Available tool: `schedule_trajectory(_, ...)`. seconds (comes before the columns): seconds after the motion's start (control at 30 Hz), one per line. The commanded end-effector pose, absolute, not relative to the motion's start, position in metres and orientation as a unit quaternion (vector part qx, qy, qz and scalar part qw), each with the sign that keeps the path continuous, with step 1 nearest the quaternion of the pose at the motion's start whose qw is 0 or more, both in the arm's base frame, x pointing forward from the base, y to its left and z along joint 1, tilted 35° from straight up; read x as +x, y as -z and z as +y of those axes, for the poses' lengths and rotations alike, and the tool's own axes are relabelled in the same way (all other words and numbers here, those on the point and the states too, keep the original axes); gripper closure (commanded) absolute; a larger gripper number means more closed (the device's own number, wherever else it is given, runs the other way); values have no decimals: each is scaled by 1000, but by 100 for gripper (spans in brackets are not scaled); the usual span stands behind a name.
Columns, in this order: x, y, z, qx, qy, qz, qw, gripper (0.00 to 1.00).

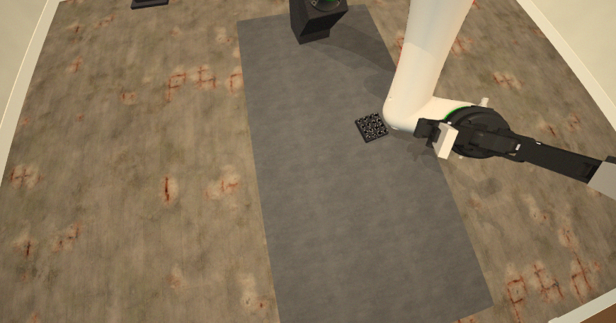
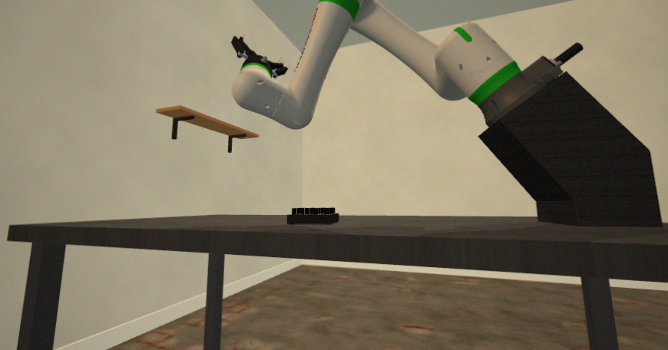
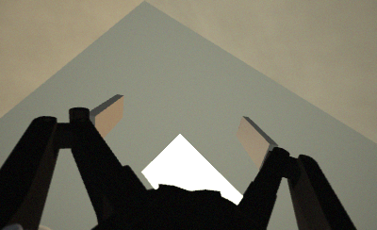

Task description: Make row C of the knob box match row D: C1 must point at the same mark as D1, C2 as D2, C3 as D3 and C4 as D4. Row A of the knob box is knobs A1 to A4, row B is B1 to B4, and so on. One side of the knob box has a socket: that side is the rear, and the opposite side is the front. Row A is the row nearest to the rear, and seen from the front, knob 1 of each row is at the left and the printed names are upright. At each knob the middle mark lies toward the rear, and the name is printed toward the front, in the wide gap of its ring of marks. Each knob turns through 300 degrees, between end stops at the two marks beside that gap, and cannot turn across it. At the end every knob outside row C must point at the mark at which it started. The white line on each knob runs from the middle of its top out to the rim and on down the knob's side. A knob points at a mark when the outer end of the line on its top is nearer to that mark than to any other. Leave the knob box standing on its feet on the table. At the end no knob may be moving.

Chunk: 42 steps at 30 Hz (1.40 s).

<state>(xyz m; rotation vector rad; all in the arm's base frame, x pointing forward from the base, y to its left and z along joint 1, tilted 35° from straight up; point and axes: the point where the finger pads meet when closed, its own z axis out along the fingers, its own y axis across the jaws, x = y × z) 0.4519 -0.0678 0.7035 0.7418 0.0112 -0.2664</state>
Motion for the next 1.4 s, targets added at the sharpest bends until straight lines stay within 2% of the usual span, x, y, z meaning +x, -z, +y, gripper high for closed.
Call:
schedule_trajectory(0.0,461,-701,-80,383,110,28,917,0)
schedule_trajectory(0.27,503,-636,-126,502,9,113,857,0)
schedule_trajectory(0.5,529,-563,-142,594,-70,160,785,0)
schedule_trajectory(0.57,529,-563,-142,594,-70,160,785,0)
schedule_trajectory(0.6,537,-531,-144,630,-100,173,751,0)
schedule_trajectory(1.07,552,-369,-108,783,-221,197,547,0)
schedule_trajectory(1.13,552,-369,-108,783,-221,197,547,0)
schedule_trajectory(1.17,550,-337,-93,810,-240,194,499,0)
schedule_trajectory(1.37,543,-281,-59,855,-270,181,404,0)
